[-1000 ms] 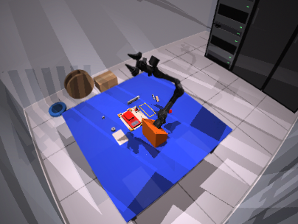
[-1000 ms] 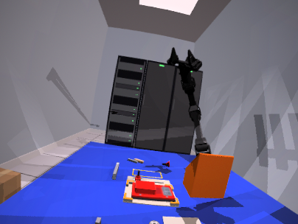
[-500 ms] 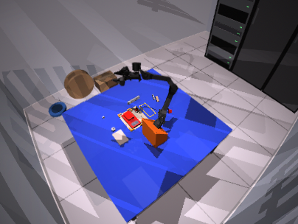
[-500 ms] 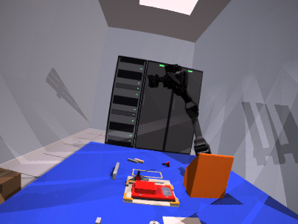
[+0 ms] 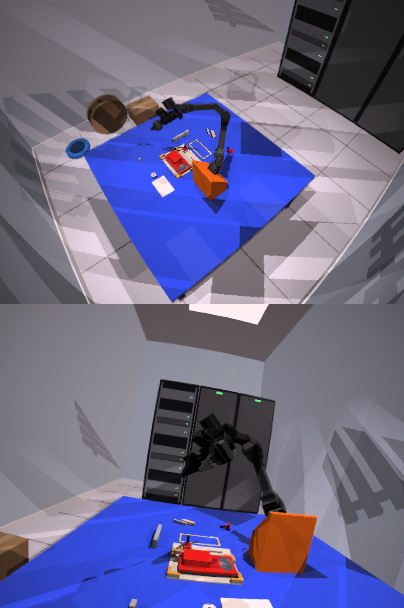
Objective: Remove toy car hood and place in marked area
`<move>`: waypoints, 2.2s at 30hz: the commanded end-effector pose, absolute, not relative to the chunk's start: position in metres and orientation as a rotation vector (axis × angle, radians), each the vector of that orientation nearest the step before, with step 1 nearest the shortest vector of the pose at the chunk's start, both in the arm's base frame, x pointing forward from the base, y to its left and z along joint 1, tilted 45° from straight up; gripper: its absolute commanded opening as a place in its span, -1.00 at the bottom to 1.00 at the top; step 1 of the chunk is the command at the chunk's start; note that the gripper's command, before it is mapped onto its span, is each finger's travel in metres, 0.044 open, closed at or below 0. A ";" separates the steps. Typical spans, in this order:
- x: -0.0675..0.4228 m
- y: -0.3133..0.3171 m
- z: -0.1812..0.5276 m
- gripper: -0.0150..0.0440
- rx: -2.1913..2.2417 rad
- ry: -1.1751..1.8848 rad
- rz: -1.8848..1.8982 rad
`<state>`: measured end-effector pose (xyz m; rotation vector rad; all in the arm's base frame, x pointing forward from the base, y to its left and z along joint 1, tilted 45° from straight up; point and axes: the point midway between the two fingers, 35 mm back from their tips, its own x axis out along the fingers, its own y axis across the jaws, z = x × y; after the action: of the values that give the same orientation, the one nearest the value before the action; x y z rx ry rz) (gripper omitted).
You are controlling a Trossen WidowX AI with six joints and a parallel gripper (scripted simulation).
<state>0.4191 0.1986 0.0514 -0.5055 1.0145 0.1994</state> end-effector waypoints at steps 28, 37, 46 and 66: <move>0.337 0.003 -0.068 1.00 -0.499 1.538 -0.711; 0.337 -0.002 -0.073 1.00 -0.499 1.538 -0.711; 0.337 -0.006 -0.078 1.00 -0.499 1.538 -0.711; 0.336 -0.016 -0.089 1.00 -0.499 1.538 -0.712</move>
<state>0.3366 -0.0140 -0.0873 -0.4912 1.5369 -0.7142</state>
